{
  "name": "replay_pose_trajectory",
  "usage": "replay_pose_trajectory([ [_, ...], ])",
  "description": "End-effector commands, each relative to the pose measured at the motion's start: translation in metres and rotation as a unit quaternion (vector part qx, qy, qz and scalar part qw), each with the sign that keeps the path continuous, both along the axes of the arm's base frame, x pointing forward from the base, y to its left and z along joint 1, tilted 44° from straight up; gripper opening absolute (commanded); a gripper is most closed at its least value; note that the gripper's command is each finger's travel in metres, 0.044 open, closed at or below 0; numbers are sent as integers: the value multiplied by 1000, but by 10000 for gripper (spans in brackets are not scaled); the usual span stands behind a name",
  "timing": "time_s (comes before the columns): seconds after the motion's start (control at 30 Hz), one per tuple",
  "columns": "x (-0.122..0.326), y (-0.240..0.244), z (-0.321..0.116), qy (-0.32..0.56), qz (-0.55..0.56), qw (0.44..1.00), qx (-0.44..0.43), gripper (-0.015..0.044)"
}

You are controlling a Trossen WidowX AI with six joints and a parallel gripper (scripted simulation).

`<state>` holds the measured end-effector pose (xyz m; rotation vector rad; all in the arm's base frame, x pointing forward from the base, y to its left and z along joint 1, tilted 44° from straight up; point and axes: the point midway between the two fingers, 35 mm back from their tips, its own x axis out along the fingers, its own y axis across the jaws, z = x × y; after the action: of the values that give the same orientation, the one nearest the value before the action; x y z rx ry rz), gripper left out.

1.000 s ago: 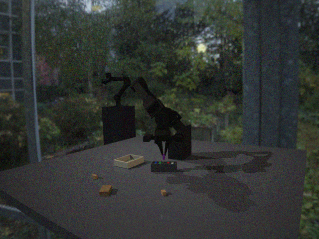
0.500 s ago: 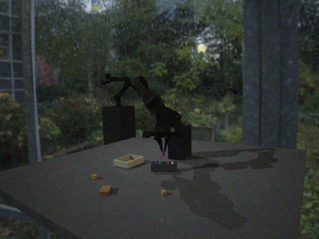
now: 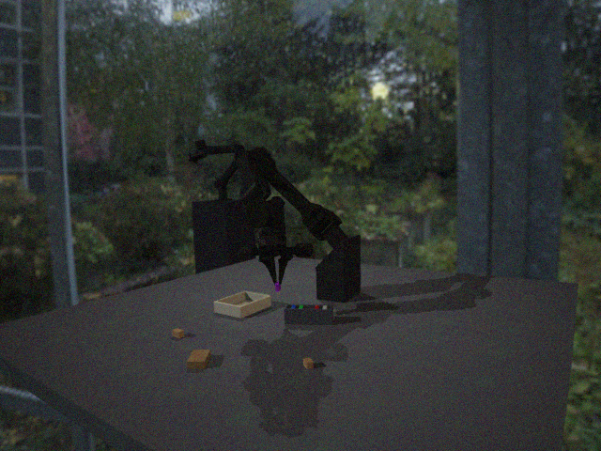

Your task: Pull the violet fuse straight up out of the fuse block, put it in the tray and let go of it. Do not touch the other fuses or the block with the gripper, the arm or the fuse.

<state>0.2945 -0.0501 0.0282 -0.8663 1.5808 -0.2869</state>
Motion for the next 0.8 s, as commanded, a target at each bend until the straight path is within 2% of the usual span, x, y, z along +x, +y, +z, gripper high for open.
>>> replay_pose_trajectory([
  [0.0, -1, -22, 21, 0, 2, 1000, -1, 0],
  [0.53, -30, -99, 96, -1, 1, 1000, -22, 0],
  [0.77, -32, -102, 99, 0, 0, 1000, -24, 0],
])
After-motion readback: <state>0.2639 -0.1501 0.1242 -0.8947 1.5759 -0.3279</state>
